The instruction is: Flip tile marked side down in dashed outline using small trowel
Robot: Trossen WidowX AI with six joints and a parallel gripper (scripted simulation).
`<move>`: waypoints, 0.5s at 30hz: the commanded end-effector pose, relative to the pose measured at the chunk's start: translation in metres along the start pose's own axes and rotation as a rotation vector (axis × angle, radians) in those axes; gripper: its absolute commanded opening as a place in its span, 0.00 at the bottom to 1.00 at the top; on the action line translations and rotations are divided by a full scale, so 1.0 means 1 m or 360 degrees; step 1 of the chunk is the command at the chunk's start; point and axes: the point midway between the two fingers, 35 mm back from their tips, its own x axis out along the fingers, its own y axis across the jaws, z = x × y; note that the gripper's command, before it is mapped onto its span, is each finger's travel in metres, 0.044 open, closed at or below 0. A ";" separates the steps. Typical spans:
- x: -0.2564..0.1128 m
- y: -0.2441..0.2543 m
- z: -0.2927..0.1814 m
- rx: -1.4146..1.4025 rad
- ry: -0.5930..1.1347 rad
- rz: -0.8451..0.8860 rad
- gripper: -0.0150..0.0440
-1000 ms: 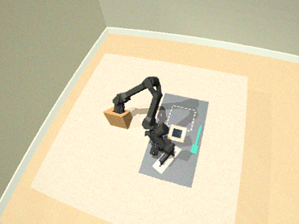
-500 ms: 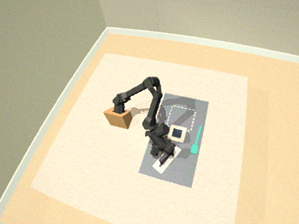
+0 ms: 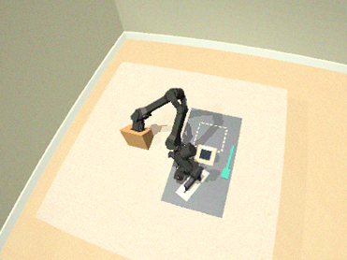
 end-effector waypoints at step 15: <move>-0.036 0.045 0.000 -0.0012 0.0001 0.0042 0.25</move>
